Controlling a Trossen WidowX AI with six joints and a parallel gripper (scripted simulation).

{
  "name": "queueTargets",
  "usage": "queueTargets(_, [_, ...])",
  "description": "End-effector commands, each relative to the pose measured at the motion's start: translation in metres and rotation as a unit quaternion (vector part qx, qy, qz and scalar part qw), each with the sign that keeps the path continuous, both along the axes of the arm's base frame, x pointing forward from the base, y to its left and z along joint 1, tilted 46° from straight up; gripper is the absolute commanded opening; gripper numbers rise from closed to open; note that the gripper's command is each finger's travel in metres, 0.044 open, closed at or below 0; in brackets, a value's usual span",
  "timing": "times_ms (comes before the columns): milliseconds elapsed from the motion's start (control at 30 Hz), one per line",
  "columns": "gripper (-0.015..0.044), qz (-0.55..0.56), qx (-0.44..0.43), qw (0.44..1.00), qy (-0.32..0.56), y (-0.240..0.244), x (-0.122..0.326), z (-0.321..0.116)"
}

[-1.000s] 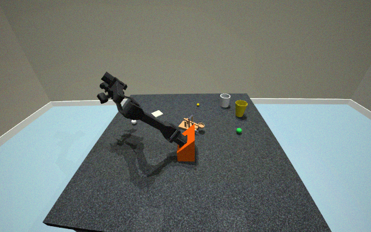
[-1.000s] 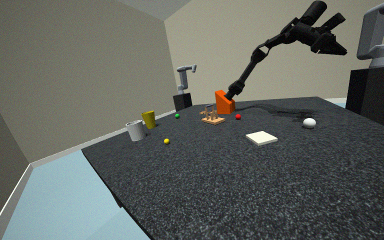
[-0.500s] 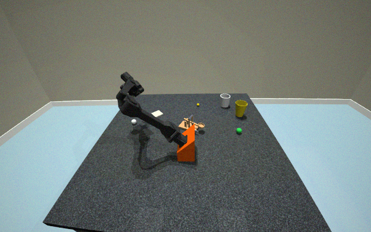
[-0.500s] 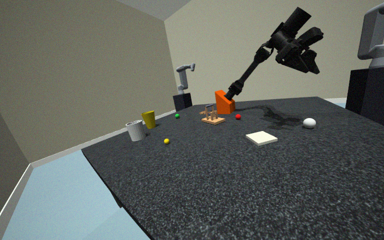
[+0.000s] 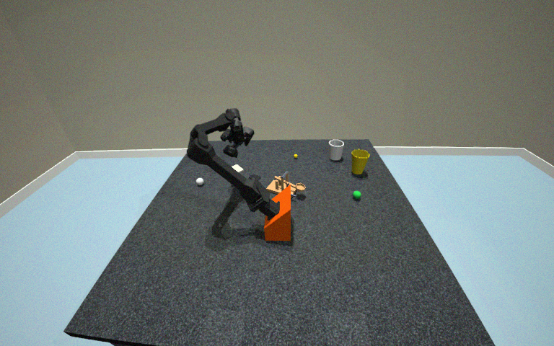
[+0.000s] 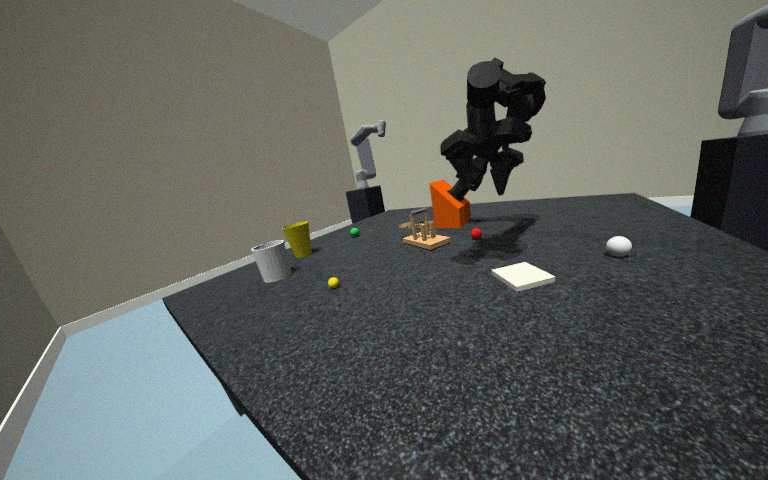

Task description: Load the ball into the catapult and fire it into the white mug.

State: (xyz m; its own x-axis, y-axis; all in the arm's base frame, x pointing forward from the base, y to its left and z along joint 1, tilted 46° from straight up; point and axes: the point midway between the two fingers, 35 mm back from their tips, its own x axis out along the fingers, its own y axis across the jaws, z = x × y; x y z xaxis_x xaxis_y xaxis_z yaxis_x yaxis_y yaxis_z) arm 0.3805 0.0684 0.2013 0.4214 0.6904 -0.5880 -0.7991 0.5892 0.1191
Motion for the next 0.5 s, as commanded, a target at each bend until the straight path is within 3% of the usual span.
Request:
queueTargets(0, [0.044, 0.023, -0.045, 0.998, 0.032, -0.036, -0.013, -0.049])
queueTargets(267, [0.044, 0.11, -0.071, 0.987, 0.094, -0.09, -0.066, -0.126])
queueTargets(467, [0.044, 0.167, -0.046, 0.978, 0.115, -0.112, -0.104, -0.156])
